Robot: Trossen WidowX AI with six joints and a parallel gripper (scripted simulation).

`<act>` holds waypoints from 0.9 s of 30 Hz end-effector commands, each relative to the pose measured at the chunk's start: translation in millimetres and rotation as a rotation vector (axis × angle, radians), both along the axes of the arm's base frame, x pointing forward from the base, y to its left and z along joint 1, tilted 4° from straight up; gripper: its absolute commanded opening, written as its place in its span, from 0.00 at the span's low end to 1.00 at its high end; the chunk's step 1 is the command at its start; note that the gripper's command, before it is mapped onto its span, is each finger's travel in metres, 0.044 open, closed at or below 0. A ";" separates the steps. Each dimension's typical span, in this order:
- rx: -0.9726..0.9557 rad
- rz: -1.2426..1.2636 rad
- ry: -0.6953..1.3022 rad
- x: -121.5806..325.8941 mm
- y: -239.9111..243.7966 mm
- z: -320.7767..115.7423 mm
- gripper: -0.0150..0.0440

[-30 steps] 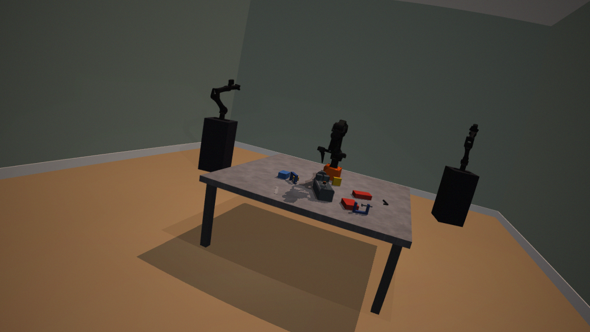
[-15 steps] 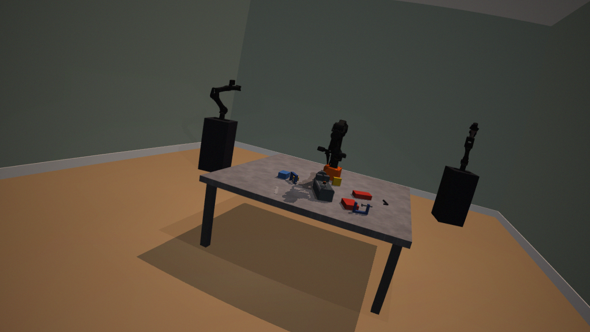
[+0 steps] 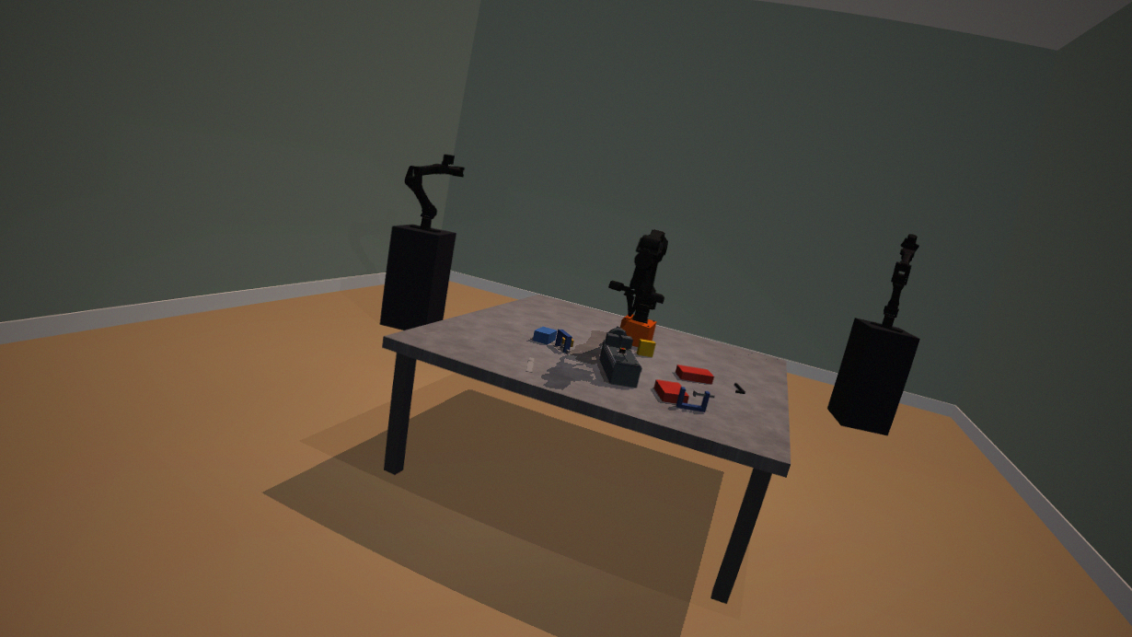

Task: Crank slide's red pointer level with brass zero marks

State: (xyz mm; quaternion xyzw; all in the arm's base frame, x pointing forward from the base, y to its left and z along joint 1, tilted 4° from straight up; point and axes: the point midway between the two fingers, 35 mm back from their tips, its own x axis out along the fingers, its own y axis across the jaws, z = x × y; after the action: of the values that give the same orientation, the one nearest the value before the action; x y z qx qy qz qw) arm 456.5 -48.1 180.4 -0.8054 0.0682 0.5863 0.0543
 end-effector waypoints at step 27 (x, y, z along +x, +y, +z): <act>0.000 0.000 0.000 0.0 0.0 0.0 0.64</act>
State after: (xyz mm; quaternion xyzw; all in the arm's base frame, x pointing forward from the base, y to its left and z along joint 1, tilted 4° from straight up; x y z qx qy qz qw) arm 456.5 -48.1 180.4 -0.8054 0.0682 0.5863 0.0544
